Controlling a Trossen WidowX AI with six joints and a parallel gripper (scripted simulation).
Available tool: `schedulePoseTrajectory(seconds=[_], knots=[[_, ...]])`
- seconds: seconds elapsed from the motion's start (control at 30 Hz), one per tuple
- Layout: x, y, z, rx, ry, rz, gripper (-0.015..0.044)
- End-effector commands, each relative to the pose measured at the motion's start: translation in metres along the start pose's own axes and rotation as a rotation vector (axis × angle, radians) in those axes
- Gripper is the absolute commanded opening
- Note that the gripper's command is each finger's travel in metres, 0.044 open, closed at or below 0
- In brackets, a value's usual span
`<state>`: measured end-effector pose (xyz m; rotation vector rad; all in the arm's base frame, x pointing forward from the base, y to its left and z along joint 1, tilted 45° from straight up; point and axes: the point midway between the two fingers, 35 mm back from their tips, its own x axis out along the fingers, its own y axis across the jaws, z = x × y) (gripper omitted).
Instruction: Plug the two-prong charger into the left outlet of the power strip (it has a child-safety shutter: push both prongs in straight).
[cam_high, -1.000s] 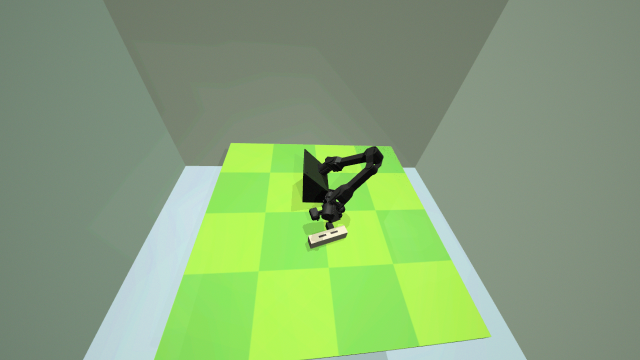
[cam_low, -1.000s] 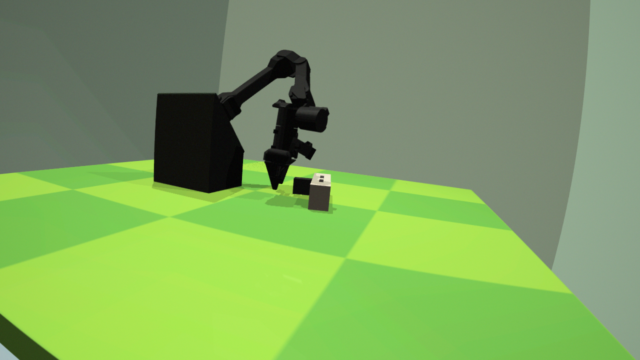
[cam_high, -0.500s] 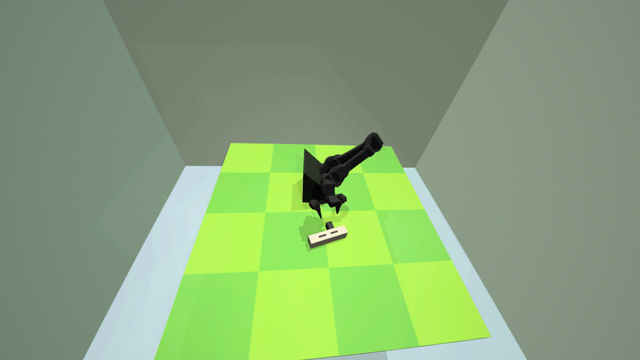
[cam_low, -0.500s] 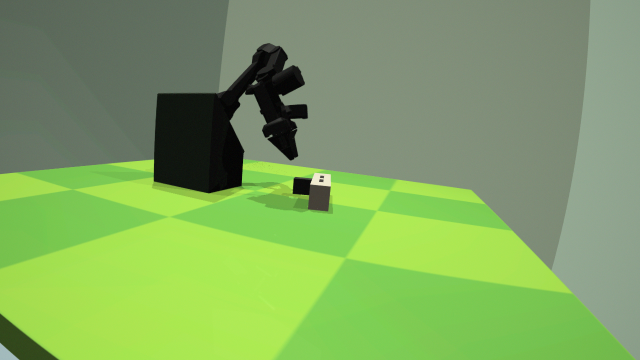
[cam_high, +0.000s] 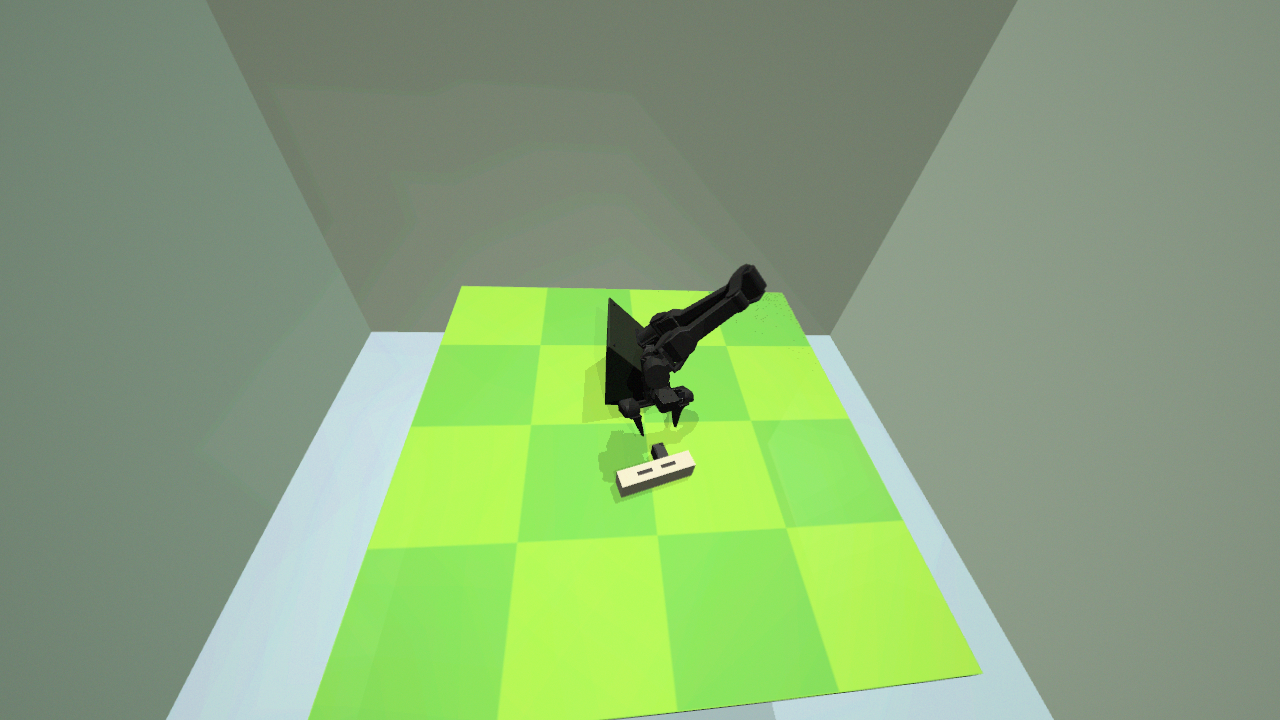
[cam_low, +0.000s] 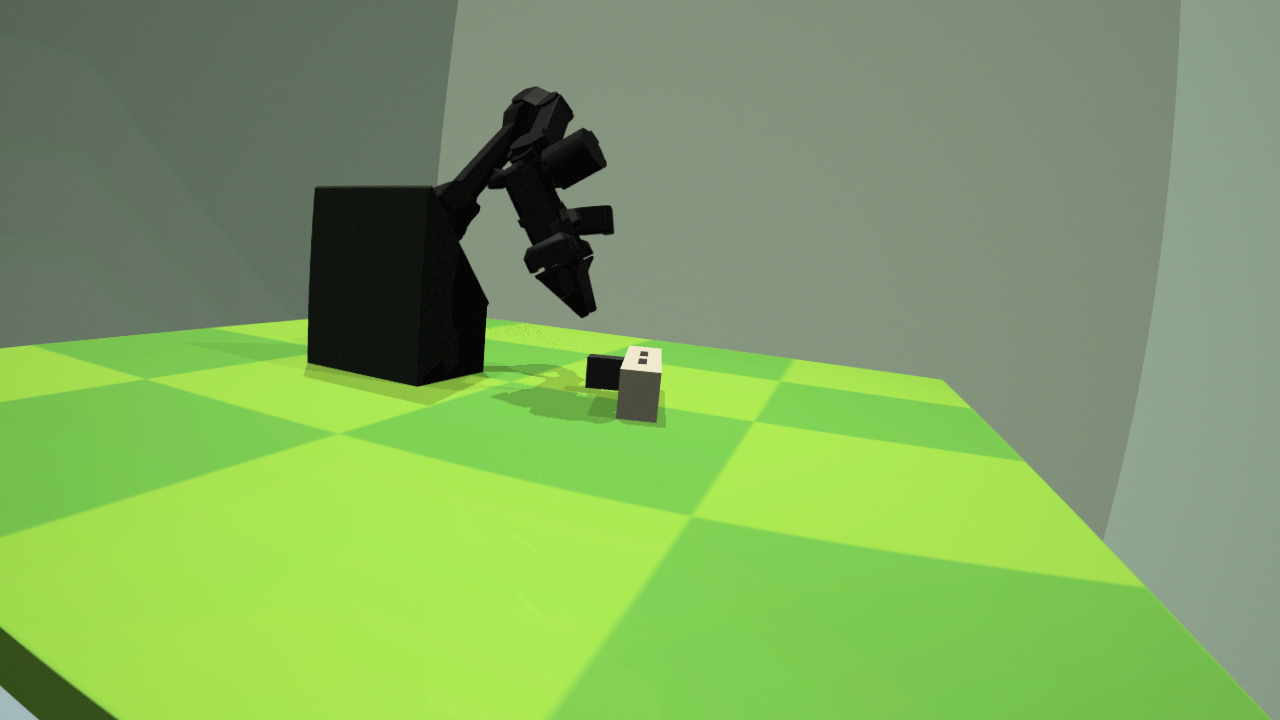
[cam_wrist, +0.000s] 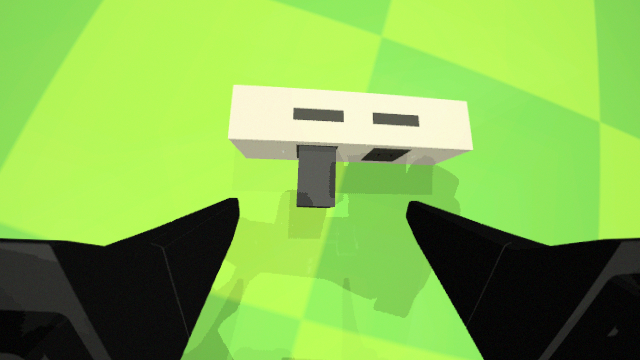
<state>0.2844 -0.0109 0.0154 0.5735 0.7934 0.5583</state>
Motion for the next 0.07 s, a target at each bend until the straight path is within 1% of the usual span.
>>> schedulePoseTrajectory(seconds=[0.0, 0.03], knots=[[-0.0002, 0.0007, 0.0005, 0.003, -0.003, 0.005, 0.044], [-0.0002, 0.0007, 0.0005, 0.003, -0.003, 0.005, 0.044]])
